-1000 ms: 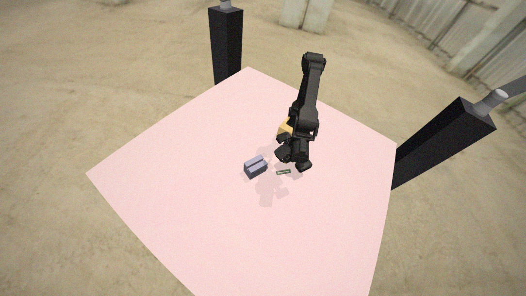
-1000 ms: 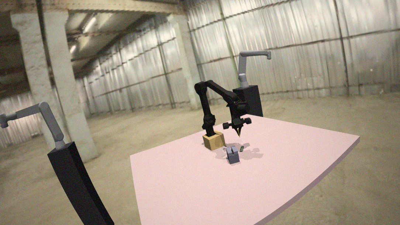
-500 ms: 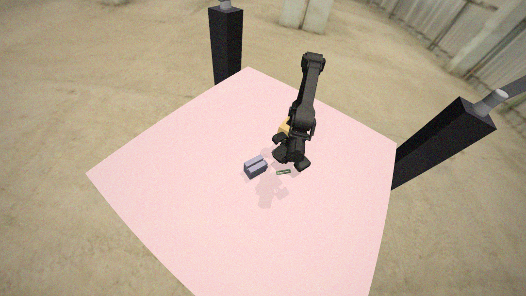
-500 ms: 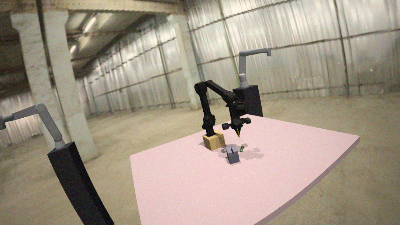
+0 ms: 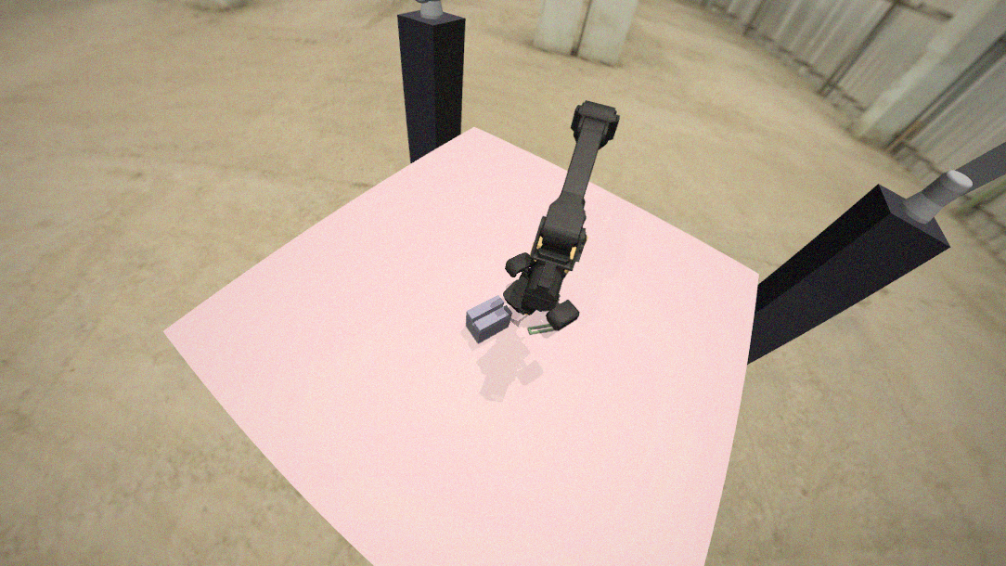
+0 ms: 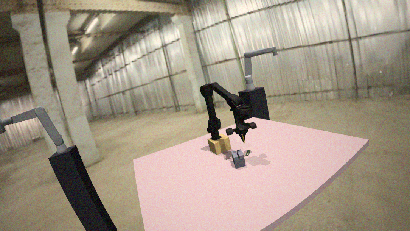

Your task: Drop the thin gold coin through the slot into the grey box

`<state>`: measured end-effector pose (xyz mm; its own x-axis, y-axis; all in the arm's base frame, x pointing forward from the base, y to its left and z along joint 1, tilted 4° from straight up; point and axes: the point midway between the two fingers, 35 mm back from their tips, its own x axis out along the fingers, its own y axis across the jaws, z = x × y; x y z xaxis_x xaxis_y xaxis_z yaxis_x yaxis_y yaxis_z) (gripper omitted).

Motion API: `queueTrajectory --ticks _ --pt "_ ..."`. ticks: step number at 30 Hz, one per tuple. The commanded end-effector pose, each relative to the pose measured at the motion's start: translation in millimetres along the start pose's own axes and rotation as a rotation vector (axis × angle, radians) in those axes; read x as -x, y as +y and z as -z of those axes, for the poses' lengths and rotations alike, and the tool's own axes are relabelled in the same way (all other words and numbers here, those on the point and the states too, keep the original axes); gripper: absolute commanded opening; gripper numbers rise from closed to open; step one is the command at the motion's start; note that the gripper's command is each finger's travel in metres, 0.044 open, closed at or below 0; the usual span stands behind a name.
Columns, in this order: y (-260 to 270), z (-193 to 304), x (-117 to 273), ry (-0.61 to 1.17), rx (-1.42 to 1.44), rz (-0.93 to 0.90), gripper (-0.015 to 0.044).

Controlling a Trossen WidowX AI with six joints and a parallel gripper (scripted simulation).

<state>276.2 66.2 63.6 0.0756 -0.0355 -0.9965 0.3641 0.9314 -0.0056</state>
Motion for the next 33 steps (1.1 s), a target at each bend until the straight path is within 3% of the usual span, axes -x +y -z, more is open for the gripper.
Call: queueTrajectory --ticks 1,33 --pt "-3.1 -8.3 -0.8 0.004 0.003 -0.003 0.0000" --pt "-54.1 -71.0 -1.1 -0.001 0.002 0.006 0.0000"
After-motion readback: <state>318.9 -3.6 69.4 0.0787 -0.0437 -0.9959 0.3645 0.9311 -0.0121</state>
